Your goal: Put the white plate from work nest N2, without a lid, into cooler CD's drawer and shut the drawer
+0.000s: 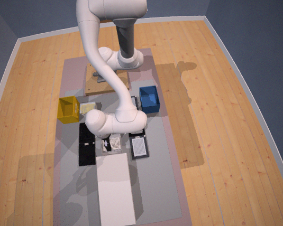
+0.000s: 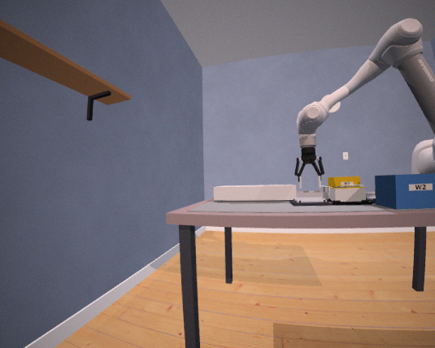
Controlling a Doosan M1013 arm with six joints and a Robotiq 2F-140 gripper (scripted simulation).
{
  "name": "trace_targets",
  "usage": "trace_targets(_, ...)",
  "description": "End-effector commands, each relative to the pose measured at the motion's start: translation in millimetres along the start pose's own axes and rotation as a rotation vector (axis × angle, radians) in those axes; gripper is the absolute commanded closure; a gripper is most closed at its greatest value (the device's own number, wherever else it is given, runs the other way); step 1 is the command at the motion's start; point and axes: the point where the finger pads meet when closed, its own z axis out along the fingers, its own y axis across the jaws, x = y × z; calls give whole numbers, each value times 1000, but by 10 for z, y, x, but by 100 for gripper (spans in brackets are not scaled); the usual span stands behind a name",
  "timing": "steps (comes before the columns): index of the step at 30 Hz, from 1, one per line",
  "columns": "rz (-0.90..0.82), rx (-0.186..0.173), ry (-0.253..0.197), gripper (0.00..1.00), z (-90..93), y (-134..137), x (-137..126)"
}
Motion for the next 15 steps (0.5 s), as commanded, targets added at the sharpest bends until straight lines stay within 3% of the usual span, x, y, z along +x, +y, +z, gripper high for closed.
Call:
trace_targets(1,0,0,0,34,-21,0,0)
trace_targets(15,0,0,0,34,-208,0,0)
